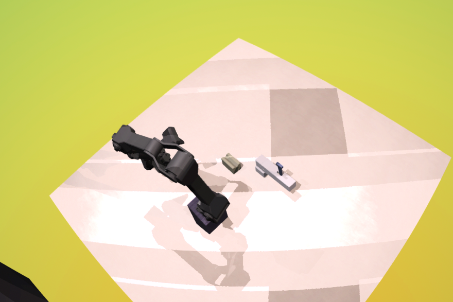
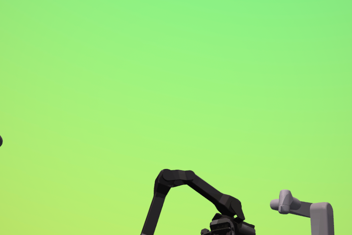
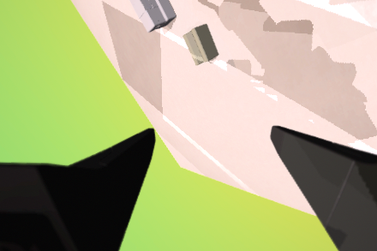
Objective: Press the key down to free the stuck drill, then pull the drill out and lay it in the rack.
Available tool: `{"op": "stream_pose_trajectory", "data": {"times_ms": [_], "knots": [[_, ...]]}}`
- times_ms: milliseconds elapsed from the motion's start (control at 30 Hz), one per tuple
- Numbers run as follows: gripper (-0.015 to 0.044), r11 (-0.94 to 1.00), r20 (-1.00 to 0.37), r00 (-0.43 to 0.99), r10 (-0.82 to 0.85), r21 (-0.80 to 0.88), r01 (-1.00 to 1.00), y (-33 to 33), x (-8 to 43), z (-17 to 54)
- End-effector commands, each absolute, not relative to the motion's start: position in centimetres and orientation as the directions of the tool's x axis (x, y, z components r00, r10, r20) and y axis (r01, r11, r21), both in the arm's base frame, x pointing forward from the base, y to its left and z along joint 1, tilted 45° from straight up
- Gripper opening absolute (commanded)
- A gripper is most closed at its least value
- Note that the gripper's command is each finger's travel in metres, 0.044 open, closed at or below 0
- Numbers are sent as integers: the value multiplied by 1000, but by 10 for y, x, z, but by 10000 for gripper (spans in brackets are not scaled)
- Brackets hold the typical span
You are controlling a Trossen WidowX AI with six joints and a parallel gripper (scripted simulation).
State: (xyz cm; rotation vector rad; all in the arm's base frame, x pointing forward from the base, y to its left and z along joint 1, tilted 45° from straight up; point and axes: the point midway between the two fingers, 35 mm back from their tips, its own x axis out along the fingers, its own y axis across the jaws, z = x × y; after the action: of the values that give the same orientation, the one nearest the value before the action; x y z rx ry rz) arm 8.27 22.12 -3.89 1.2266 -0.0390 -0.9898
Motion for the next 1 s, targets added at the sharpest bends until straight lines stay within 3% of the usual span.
{"op": "stream_pose_trajectory", "data": {"times_ms": [0, 267, 333, 467, 633, 800, 967], "knots": [[374, -5, -467, 603, -647, 794, 608, 221, 83, -39], [164, -25, -469, 598, -650, 800, 600, 221, 85, -38], [111, -181, -487, 559, -671, 839, 513, 219, 100, -32], [6, -550, -538, 440, -719, 828, 113, 205, 145, -14], [0, -659, -589, 309, -746, 591, -465, 174, 194, 8], [0, -532, -618, 234, -751, 355, -769, 148, 221, 23], [0, -263, -647, 159, -746, 67, -962, 117, 243, 39]]}}
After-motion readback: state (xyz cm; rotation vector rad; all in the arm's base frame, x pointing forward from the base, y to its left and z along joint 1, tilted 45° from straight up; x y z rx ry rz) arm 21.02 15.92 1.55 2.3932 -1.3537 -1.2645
